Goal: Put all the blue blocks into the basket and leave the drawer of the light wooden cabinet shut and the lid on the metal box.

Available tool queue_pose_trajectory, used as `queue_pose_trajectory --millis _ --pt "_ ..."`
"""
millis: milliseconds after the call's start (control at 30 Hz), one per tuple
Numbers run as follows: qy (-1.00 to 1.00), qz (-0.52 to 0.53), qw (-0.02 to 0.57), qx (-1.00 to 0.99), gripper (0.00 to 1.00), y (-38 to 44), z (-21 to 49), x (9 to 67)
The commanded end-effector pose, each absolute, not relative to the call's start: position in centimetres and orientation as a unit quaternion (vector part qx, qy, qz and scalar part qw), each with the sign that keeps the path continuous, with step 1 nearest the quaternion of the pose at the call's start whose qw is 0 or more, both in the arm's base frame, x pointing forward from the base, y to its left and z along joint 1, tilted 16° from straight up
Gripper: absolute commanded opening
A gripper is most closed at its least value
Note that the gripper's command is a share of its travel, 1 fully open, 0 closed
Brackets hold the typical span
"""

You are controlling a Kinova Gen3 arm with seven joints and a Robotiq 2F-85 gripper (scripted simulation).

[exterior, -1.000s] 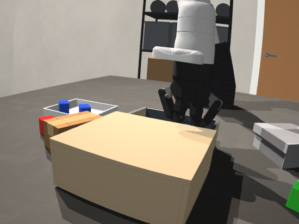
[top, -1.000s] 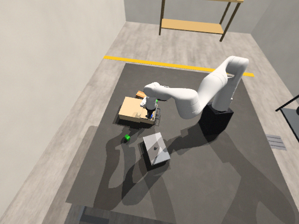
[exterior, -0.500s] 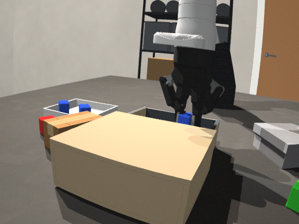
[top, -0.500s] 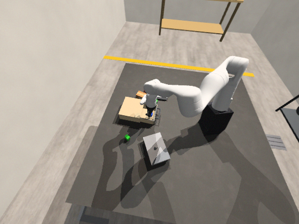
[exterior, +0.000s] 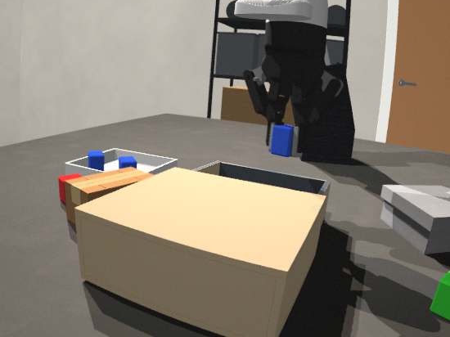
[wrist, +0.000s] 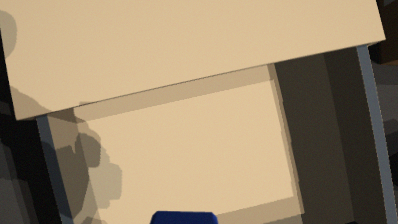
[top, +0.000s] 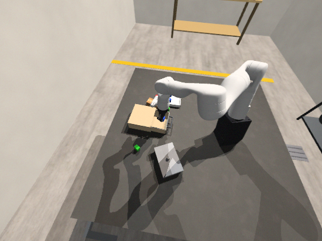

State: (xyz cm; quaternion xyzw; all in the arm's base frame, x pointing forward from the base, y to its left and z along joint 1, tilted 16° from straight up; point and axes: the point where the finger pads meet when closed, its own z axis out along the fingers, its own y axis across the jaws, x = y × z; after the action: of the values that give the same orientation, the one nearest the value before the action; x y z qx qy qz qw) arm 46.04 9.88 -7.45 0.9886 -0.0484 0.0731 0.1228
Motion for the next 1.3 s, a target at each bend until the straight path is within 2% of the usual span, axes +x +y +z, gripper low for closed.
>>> queue_pose_trajectory --millis 0,533,1267 --pt "-0.048 0.074 0.122 0.989 0.1 10.2 -6.5 45.9" --pt "-0.048 0.074 0.122 0.989 0.1 11.5 -1.3 45.2" --pt "-0.056 0.074 0.122 0.988 0.1 11.6 -0.3 45.1"
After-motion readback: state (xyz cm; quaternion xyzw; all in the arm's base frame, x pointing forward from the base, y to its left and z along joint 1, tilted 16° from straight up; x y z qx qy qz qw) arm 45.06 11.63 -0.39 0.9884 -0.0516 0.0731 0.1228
